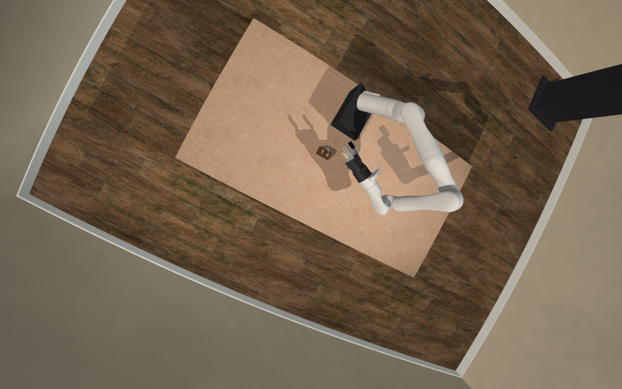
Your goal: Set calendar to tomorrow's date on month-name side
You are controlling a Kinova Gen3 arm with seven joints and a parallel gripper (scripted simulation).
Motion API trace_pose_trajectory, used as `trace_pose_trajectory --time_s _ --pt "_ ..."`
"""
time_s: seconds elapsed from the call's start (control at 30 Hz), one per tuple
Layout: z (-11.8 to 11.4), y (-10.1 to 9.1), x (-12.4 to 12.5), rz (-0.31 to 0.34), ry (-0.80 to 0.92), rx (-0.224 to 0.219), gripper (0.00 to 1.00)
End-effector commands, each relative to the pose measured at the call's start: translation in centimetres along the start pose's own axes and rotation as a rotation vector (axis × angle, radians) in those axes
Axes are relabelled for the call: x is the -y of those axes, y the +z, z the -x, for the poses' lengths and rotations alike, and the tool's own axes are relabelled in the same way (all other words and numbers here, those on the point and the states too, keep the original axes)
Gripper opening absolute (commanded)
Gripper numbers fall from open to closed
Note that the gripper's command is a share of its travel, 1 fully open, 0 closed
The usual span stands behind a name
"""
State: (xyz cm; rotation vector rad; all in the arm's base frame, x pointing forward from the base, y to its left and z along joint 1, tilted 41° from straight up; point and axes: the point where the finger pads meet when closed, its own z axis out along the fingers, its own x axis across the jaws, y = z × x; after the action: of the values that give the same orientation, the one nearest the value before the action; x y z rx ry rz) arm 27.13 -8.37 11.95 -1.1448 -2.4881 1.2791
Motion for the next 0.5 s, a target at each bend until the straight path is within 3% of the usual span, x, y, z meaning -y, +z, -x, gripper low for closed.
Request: trace_pose_trajectory --time_s 0.0,0.2,0.47 --pt "0.2 0.7 0.3 -0.007 0.014 -0.026 1.00" --pt "-2.3 3.5 -0.7 0.045 -0.014 -0.237 1.00" --pt "-6.2 5.8 -3.4 0.213 -0.014 -0.593 1.00"
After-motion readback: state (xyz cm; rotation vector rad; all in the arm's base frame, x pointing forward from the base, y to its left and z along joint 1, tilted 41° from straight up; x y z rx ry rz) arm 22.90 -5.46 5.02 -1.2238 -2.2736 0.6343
